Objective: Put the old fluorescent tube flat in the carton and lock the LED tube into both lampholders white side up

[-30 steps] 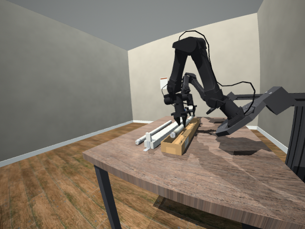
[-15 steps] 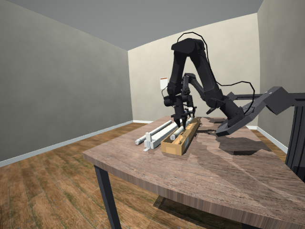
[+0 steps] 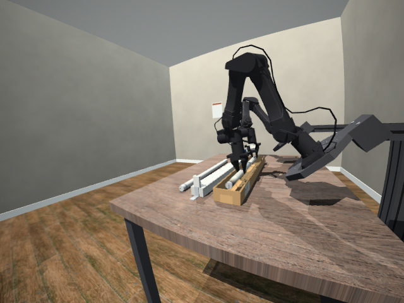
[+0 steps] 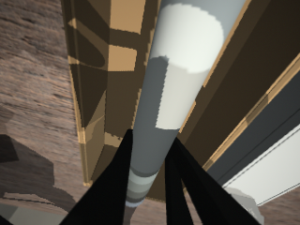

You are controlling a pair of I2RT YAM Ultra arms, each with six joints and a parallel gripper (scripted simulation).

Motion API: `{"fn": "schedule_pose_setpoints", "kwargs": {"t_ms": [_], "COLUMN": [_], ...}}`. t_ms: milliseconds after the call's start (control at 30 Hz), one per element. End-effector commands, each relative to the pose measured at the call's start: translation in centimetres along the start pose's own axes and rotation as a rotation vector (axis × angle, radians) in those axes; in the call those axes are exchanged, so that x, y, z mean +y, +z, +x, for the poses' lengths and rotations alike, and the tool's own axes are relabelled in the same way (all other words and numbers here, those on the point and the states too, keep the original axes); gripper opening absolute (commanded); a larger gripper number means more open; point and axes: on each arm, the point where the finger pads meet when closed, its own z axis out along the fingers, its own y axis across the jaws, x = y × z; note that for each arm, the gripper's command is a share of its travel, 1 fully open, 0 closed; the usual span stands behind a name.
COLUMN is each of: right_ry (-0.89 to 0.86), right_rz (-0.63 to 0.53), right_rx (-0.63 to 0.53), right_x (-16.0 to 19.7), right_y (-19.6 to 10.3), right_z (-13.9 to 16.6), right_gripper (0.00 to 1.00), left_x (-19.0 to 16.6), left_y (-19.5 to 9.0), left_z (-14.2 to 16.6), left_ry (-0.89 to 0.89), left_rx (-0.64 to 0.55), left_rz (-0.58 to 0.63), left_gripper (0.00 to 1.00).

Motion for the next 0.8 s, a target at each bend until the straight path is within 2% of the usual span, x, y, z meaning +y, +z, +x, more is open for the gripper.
{"fn": "schedule_pose_setpoints", "kwargs": {"t_ms": [0,33,200,233,267,333,400,533,600,767], "right_ry": [-0.016,-0.032,-0.024,-0.031,-0.024,-0.035,-0.019,-0.038,-0.033,-0.029], "right_rz": [-0.008,-0.025,-0.013,-0.021,-0.010,-0.023,-0.009,-0.020,-0.028,-0.015], "right_rx": [-0.013,0.006,-0.007,0.001,-0.011,0.002,-0.010,-0.002,0.008,0.003], "right_x": [0.1,1.1,0.4,0.9,0.1,1.0,0.0,0.8,1.0,0.4], "right_y": [0.6,1.1,1.3,1.5,1.3,1.8,1.8,1.6,2.6,2.8], "right_z": [-0.3,0.4,-0.1,0.4,-0.3,0.4,-0.2,0.2,0.6,0.2], "right_gripper": [0.11,0.11,0.11,0.11,0.11,0.11,0.11,0.11,0.11,0.11], "left_x": [0.2,-0.7,0.4,-0.3,-0.6,0.3,-0.6,0.5,-0.7,0.7], "left_y": [0.5,1.1,1.1,1.4,1.6,1.5,2.0,1.4,2.6,2.5], "left_z": [-0.2,0.3,0.2,0.3,0.0,0.1,0.3,-0.2,0.4,0.0], "left_ry": [0.024,0.023,0.020,0.024,0.034,0.020,0.030,0.032,0.025,0.026], "left_rx": [-0.009,0.004,0.005,0.006,-0.001,-0.001,0.011,0.002,0.008,0.004], "left_rz": [-0.004,0.019,-0.005,0.007,0.015,0.000,0.014,-0.006,0.024,-0.009], "left_gripper": [0.11,0.11,0.11,0.11,0.11,0.11,0.11,0.11,0.11,0.11]}}
